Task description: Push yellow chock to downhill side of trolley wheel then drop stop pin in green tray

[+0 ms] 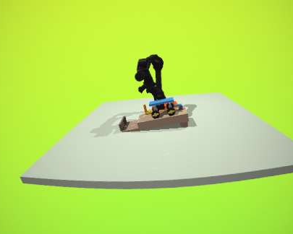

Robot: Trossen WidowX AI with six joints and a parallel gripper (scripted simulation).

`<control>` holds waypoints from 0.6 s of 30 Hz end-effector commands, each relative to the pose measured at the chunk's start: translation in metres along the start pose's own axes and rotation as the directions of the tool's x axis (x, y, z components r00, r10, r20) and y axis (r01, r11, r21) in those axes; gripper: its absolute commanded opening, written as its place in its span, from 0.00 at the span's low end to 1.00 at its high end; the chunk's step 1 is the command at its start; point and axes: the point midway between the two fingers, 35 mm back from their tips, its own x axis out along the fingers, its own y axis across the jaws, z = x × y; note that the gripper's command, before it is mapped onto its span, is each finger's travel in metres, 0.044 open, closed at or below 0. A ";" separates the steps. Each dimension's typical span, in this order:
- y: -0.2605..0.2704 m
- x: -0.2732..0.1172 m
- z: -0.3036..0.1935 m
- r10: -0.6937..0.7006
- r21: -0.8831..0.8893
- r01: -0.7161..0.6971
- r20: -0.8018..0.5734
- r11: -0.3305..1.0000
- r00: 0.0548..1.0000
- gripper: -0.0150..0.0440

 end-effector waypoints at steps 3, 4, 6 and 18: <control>-0.001 -0.004 0.023 0.001 -0.003 -0.001 -0.001 1.000 1.000 0.25; -0.001 -0.005 0.027 0.000 -0.003 -0.001 0.000 1.000 1.000 0.25; -0.001 -0.006 0.034 0.000 -0.003 0.000 0.000 1.000 1.000 0.25; -0.002 -0.013 0.070 0.000 -0.003 0.000 0.003 1.000 1.000 0.25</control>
